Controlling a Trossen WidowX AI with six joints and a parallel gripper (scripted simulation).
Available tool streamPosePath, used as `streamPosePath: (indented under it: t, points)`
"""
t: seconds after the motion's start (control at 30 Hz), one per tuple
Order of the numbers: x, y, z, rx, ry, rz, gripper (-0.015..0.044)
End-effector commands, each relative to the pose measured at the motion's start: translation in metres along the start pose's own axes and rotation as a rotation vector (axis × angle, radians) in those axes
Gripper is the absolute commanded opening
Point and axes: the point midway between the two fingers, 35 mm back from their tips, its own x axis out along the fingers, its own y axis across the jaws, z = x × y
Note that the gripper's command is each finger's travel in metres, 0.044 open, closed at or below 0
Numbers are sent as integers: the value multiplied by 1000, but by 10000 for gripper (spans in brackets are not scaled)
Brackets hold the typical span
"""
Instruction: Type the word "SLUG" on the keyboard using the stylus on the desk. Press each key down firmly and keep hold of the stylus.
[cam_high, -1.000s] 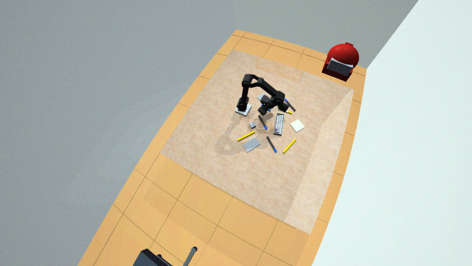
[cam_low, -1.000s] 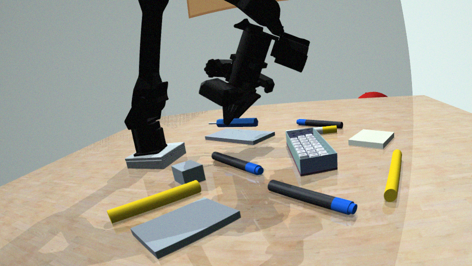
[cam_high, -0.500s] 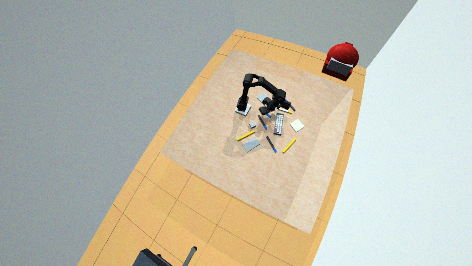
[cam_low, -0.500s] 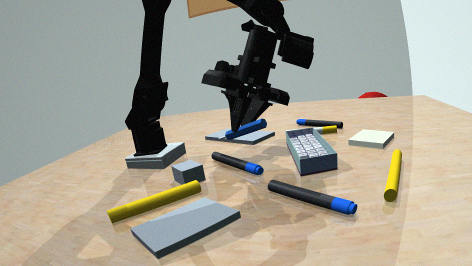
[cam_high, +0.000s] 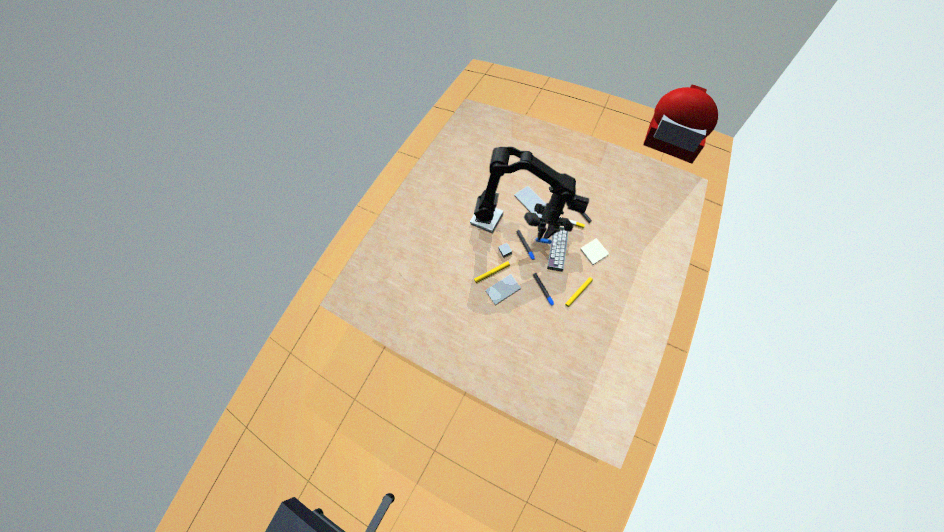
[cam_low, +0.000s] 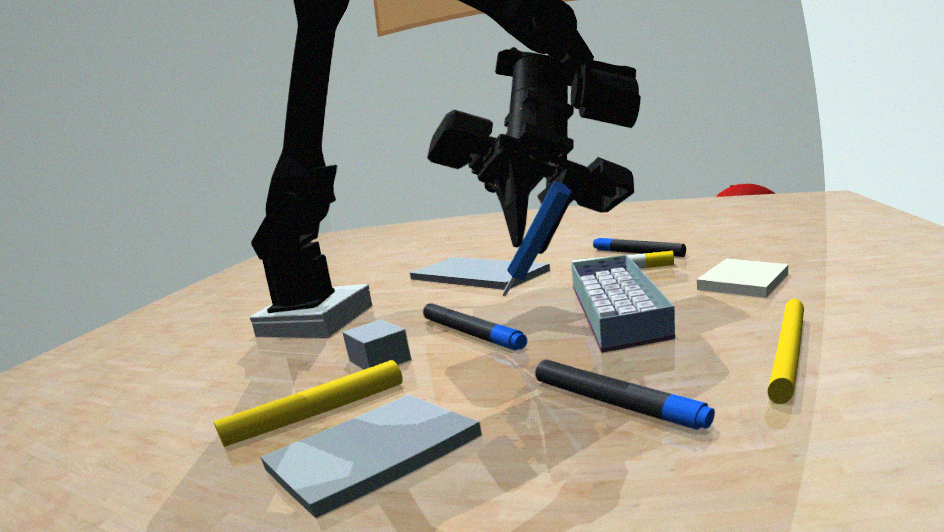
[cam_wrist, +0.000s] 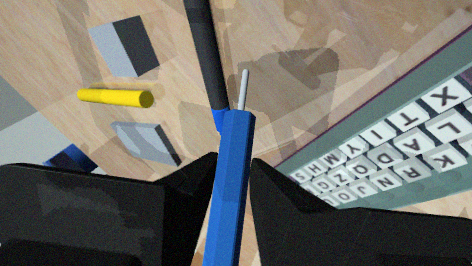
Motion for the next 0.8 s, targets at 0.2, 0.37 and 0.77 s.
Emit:
streamPosePath:
  t: [0.2,0.37,0.77]
  points:
    - [-20,-13,-42,343,328,-52,0]
    - [-33,-18,-58,500,466,-109,0]
    - [-16,-28,-49,506,471,-111,0]
